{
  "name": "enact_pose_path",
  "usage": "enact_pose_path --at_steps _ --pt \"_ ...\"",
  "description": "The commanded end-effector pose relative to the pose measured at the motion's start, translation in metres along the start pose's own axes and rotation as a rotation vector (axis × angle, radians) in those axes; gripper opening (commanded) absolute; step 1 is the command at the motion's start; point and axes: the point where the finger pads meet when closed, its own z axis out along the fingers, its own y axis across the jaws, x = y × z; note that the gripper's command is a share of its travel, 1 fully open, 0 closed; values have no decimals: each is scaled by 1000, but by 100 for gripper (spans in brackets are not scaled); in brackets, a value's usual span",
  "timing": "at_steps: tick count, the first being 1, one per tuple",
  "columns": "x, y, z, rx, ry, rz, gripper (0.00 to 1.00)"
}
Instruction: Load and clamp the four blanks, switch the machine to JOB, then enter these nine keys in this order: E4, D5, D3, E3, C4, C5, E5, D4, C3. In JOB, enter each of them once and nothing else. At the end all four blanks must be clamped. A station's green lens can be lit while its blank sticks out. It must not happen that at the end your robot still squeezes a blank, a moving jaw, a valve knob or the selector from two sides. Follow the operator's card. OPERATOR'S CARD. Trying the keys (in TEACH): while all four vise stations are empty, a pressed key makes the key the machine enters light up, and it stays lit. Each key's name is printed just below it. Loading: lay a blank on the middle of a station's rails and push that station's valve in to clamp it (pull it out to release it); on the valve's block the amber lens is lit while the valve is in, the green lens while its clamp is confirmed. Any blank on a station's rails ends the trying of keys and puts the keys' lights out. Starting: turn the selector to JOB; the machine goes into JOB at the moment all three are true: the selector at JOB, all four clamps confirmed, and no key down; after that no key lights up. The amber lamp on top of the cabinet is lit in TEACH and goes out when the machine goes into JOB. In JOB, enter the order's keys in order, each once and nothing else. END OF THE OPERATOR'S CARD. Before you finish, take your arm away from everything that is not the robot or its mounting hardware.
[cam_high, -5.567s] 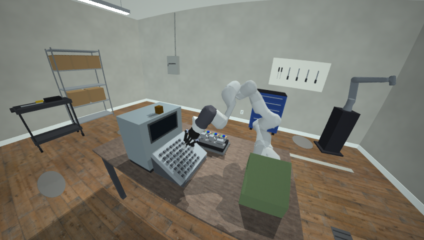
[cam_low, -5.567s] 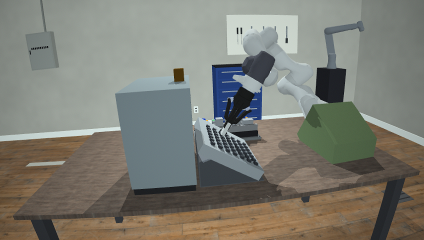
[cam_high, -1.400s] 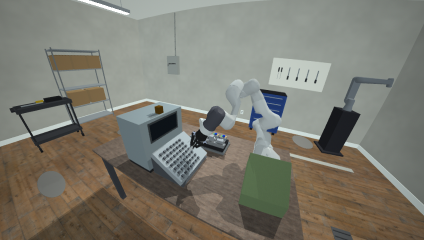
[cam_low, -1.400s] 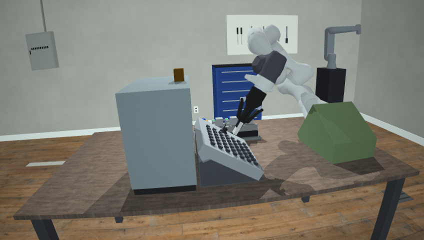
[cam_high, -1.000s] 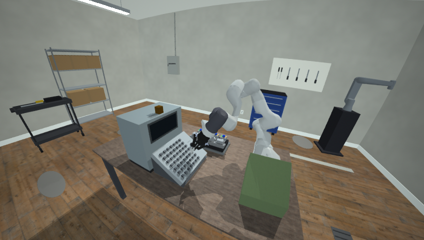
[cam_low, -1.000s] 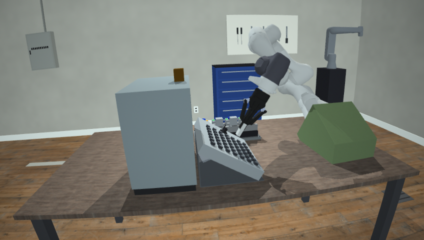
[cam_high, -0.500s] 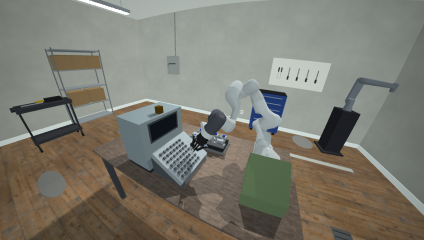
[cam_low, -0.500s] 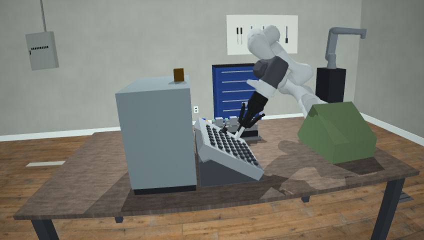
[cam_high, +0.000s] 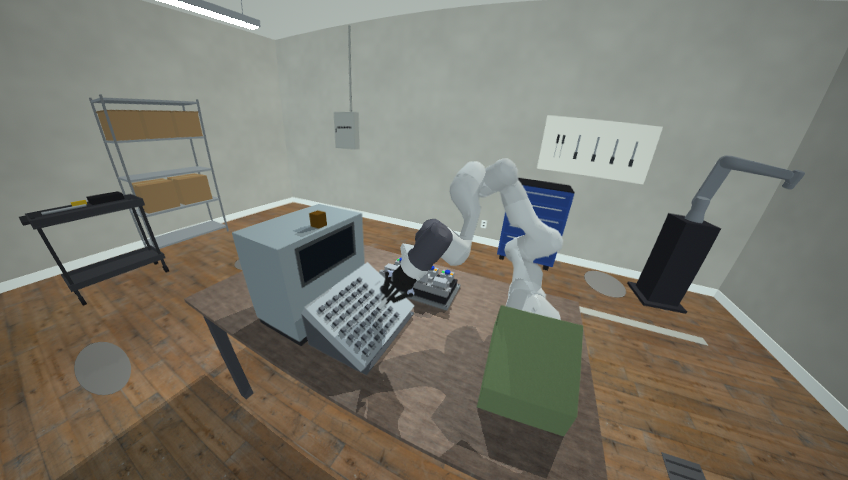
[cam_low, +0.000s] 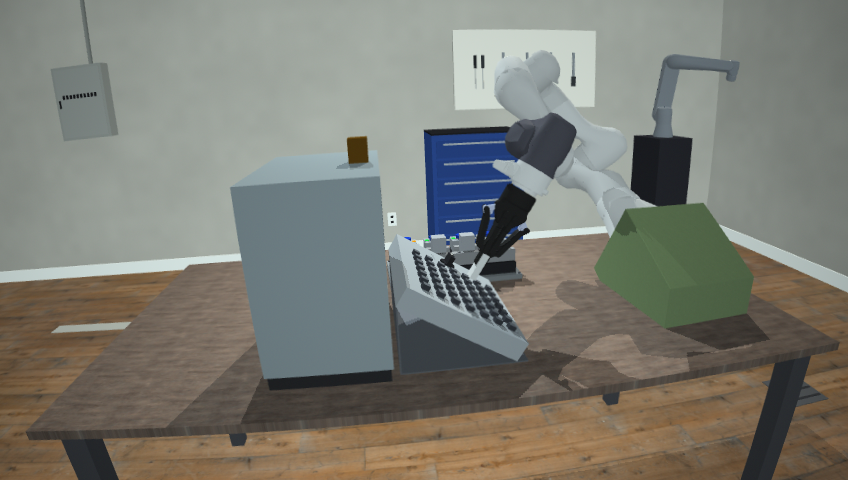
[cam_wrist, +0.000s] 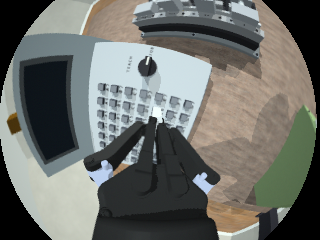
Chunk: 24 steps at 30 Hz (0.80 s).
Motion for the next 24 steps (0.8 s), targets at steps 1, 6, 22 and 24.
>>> enact_pose_path --at_steps 1,6,22,24 --pt "-1 -1 2 1 -2 6 0" --pt "-1 -1 2 1 -2 6 0" --pt "-1 -1 6 1 -2 6 0" --pt "-1 -1 7 1 -2 6 0"
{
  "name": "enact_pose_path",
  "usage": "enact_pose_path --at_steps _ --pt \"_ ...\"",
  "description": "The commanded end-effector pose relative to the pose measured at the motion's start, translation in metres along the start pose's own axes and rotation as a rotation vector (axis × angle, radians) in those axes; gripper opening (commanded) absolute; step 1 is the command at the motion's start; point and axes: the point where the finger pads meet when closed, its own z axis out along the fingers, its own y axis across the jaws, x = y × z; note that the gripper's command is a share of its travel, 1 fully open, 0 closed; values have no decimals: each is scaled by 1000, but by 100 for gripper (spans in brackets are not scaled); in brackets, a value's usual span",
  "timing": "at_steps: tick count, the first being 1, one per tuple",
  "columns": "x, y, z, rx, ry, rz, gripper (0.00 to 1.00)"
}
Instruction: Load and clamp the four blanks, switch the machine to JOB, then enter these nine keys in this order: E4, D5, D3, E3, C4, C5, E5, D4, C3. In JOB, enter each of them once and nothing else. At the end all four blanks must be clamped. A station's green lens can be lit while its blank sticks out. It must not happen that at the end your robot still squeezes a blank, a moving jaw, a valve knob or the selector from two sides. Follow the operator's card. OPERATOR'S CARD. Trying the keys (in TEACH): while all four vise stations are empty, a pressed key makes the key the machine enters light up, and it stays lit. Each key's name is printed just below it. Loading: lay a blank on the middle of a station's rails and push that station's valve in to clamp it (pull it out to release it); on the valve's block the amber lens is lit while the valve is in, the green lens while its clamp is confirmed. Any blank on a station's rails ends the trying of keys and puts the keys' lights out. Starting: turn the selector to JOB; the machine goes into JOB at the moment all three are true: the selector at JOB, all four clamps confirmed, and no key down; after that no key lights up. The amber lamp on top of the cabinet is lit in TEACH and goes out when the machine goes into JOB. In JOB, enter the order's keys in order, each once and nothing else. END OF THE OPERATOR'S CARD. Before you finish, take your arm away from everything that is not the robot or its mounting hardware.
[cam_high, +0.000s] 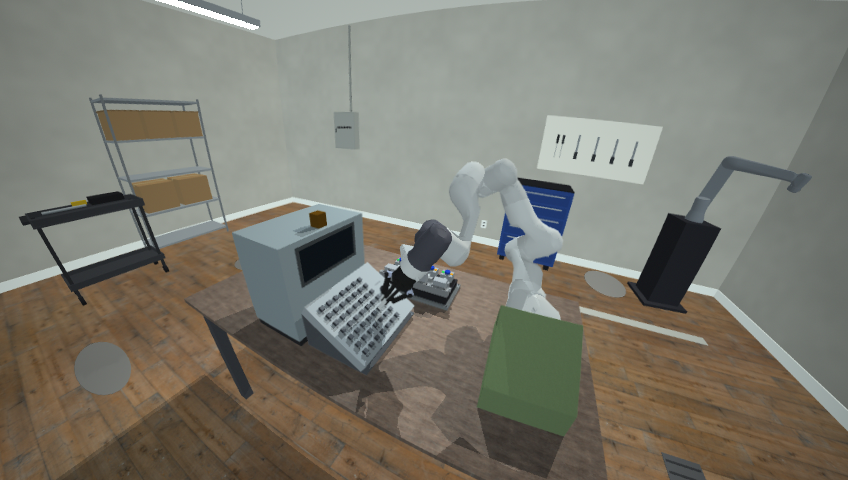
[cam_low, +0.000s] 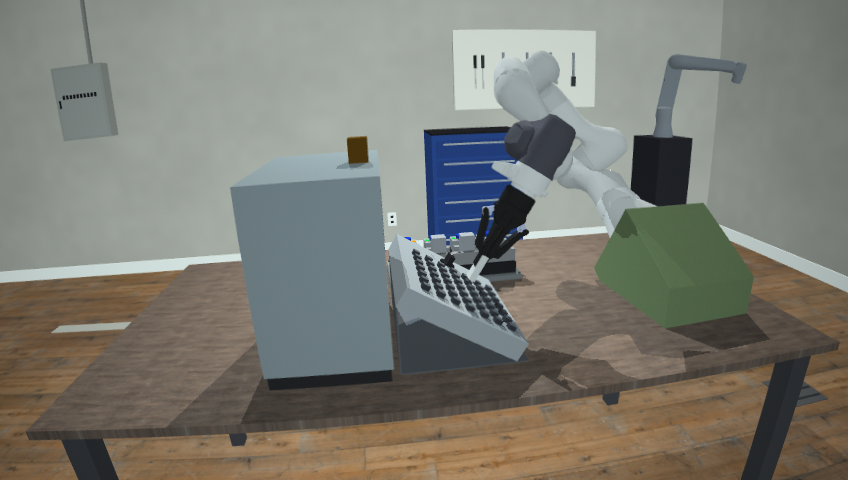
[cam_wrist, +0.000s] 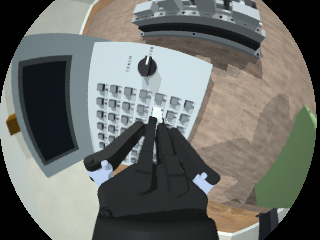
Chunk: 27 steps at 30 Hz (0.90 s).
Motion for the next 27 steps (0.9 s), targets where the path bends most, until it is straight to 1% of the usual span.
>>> enact_pose_path --at_steps 1,17,27 --pt "-1 -1 4 2 -2 5 0" --pt "-1 -1 11 2 -2 5 0" --pt "-1 -1 12 2 -2 5 0"
